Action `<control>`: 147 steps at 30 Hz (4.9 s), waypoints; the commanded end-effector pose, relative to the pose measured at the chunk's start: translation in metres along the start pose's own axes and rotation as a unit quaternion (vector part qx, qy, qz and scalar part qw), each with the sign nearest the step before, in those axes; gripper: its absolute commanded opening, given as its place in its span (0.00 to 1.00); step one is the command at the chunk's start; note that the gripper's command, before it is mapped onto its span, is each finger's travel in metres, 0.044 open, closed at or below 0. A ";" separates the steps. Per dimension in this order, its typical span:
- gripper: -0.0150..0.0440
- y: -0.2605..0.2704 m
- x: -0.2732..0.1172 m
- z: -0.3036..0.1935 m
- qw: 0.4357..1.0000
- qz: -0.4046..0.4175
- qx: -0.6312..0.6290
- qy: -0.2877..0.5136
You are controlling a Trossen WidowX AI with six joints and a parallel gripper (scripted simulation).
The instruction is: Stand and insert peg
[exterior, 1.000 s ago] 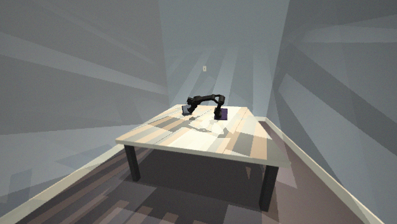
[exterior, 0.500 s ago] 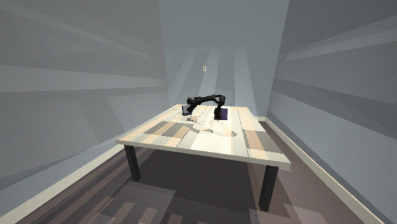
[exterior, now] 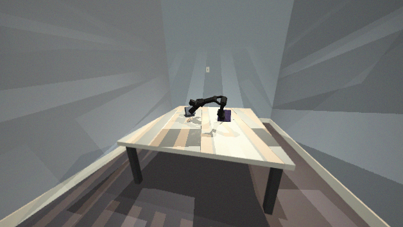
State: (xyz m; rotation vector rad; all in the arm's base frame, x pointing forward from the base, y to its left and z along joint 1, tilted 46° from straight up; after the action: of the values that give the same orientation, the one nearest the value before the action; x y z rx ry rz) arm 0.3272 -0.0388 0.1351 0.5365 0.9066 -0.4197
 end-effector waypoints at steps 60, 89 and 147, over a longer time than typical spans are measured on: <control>0.25 -0.002 0.055 0.007 0.999 -0.008 0.021 -0.043; 0.25 -0.003 0.068 0.008 0.999 -0.008 0.021 -0.043; 0.39 -0.003 0.091 0.011 0.999 -0.009 0.022 -0.045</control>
State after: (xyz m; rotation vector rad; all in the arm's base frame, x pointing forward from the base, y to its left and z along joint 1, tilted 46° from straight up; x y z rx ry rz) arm 0.3821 -0.0586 0.0642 0.5460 0.8189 -0.4770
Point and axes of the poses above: the point midway between the two fingers, 35 mm back from their tips, its own x axis out along the fingers, its own y axis across the jaws, z = x × y, the point moved 3 cm from there along -x, back along the fingers, and after that the axes turned 6 degrees about x, right-handed, at the moved point
